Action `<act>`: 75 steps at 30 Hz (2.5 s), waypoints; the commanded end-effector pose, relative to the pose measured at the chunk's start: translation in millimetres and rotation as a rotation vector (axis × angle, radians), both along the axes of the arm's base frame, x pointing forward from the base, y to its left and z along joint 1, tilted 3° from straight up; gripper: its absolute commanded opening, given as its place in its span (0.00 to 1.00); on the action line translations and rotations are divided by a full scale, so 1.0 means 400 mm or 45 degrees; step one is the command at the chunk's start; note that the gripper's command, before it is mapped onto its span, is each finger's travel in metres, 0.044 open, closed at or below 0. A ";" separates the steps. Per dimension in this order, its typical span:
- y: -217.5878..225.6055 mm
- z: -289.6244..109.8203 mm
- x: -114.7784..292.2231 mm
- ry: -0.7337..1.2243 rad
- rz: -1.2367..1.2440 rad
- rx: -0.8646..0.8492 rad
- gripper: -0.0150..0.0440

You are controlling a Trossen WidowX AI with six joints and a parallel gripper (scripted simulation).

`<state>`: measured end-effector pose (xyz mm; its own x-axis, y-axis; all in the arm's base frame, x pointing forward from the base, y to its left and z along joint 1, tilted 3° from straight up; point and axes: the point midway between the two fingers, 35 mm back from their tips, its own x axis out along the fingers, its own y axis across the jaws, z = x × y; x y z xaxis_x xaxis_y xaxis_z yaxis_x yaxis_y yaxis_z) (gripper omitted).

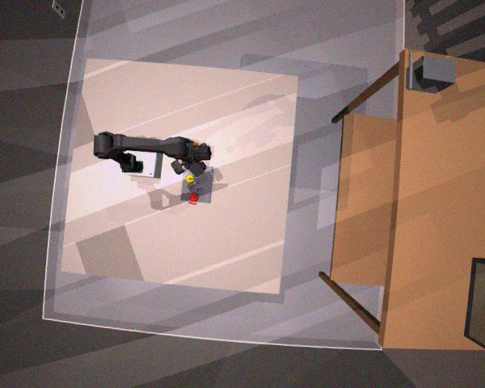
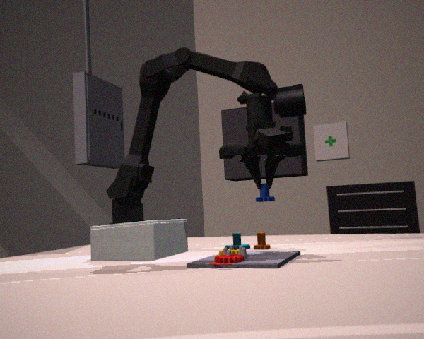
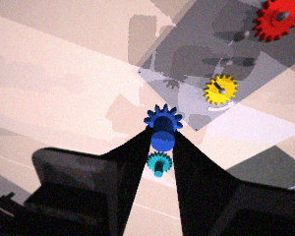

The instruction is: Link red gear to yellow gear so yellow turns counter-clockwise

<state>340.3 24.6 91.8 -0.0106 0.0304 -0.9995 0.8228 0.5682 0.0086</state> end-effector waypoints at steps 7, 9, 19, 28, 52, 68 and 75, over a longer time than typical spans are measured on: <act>-0.070 -0.033 0.004 0.004 0.005 -0.008 0.25; -0.083 -0.039 0.004 0.004 0.005 -0.009 0.25; -0.148 -0.066 0.001 0.004 0.005 -0.012 0.25; -0.204 -0.091 -0.007 0.004 0.005 -0.014 0.25; -0.346 -0.154 -0.049 0.009 0.005 -0.018 0.25; -0.349 -0.146 -0.048 0.008 0.005 -0.019 0.25; -0.349 -0.147 -0.048 0.008 0.008 -0.018 0.25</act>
<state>321.4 -114.3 33.4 -0.0153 0.0202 -0.9997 0.8235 0.5673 -0.0011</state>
